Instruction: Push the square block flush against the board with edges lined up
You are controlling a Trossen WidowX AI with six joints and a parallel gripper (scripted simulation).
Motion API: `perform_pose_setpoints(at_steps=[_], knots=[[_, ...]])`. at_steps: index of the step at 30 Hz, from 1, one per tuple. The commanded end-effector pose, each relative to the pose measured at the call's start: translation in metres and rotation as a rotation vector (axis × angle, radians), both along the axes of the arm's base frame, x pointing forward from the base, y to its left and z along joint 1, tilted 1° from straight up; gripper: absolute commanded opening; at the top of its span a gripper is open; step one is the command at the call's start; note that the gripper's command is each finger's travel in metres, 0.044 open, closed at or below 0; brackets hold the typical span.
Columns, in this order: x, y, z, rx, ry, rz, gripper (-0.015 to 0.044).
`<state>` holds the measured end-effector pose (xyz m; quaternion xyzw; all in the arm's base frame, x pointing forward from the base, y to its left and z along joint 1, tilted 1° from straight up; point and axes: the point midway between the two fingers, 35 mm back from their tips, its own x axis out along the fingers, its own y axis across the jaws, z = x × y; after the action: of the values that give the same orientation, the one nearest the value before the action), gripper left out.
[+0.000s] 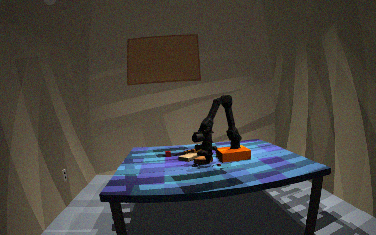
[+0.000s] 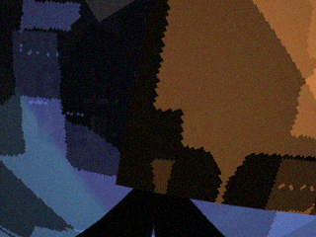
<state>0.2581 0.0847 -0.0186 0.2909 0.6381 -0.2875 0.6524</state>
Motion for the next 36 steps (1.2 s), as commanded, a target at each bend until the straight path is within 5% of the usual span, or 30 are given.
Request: perform_pose_setpoints(at_steps=[1, 36], knots=[[0.006, -0.003, 0.001, 0.000, -0.007, 0.001, 0.0000], [-0.015, 0.019, 0.000, 0.002, -0.005, 0.001, 0.0000]])
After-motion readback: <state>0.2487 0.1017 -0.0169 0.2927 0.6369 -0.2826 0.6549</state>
